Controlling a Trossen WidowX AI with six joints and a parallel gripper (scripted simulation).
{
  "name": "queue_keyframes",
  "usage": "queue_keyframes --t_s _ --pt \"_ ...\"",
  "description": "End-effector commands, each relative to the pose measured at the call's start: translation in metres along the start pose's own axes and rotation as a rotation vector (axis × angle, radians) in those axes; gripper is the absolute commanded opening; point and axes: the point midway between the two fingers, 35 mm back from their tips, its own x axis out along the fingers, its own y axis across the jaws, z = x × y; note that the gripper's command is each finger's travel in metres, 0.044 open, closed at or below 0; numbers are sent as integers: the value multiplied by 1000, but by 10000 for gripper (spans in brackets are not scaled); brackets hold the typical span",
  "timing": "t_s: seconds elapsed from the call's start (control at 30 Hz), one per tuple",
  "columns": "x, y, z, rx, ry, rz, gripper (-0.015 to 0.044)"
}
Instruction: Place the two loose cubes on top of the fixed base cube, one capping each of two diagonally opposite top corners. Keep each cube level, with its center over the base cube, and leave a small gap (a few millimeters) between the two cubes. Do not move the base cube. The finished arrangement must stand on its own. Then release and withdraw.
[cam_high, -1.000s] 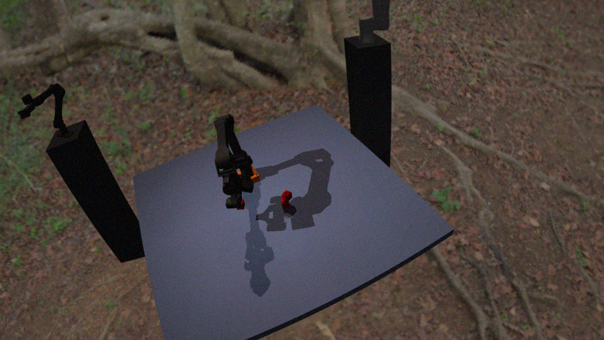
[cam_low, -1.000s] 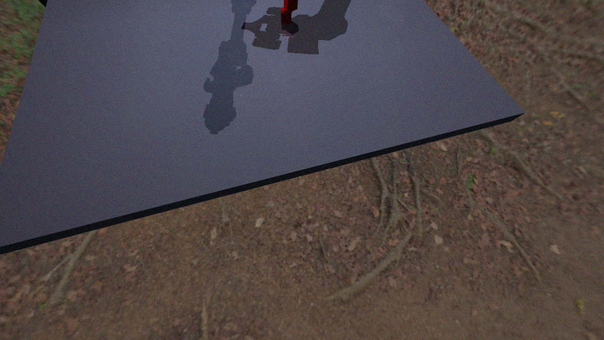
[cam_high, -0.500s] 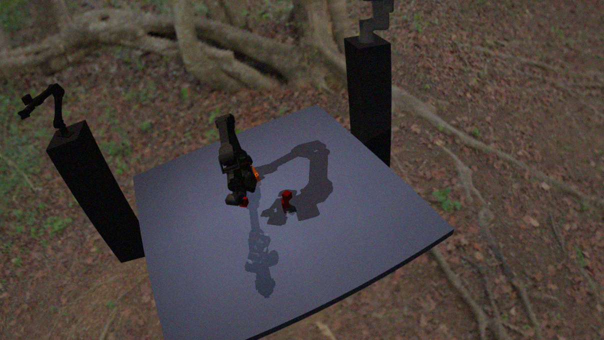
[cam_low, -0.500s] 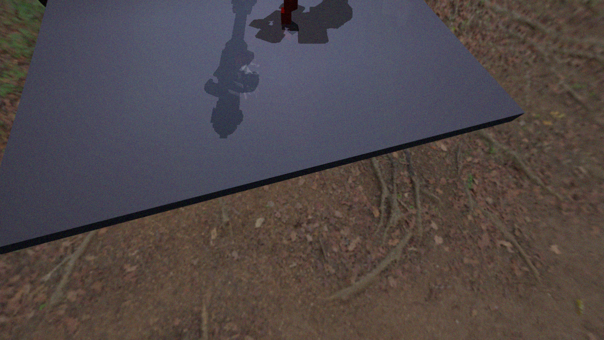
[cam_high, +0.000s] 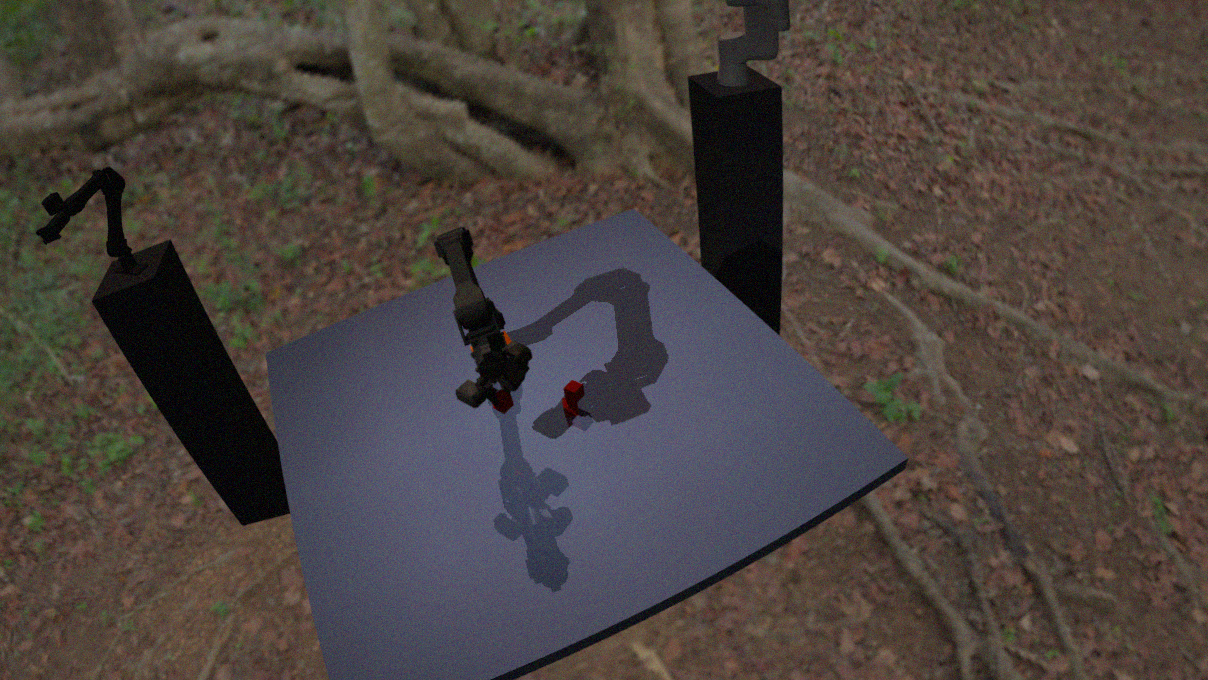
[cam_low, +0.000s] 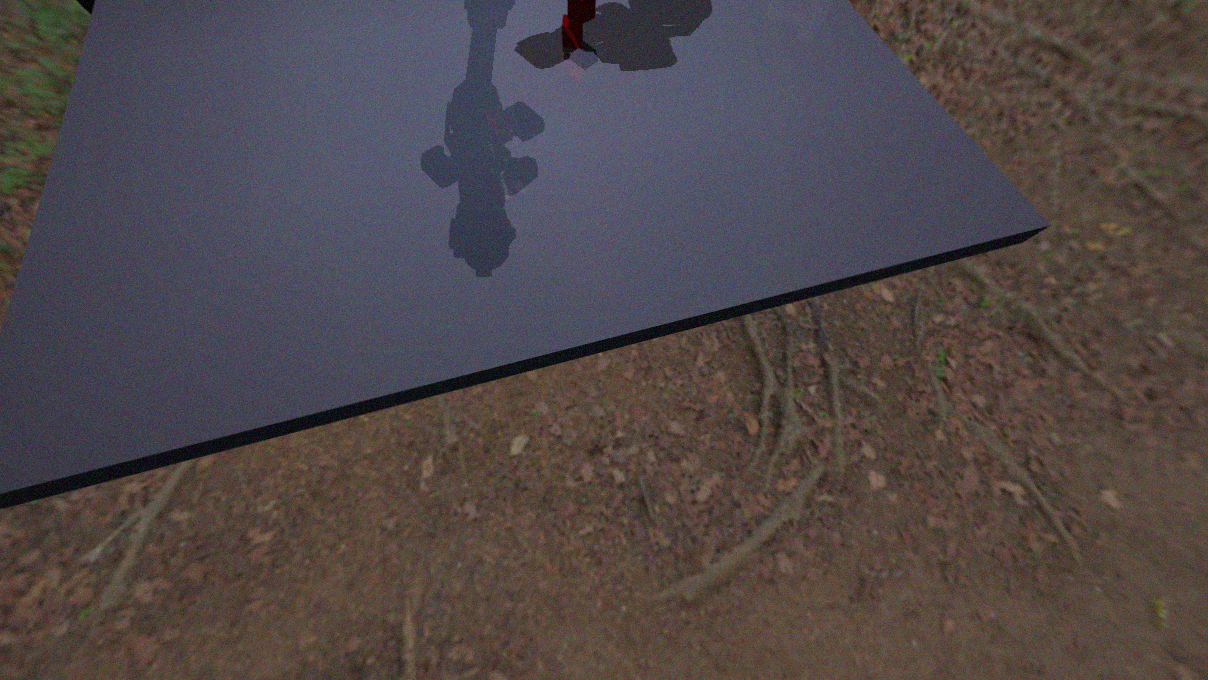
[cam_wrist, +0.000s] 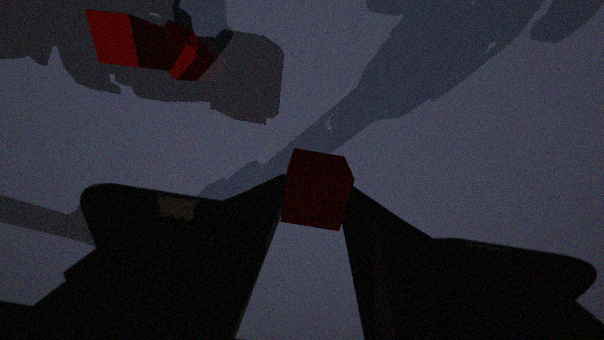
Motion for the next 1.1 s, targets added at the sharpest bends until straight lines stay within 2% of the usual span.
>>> queue_keyframes --t_s 0.0,1.07 --pt "0 7 7 97 -5 1 105" --pt "5 72 47 969 -4 11 105"
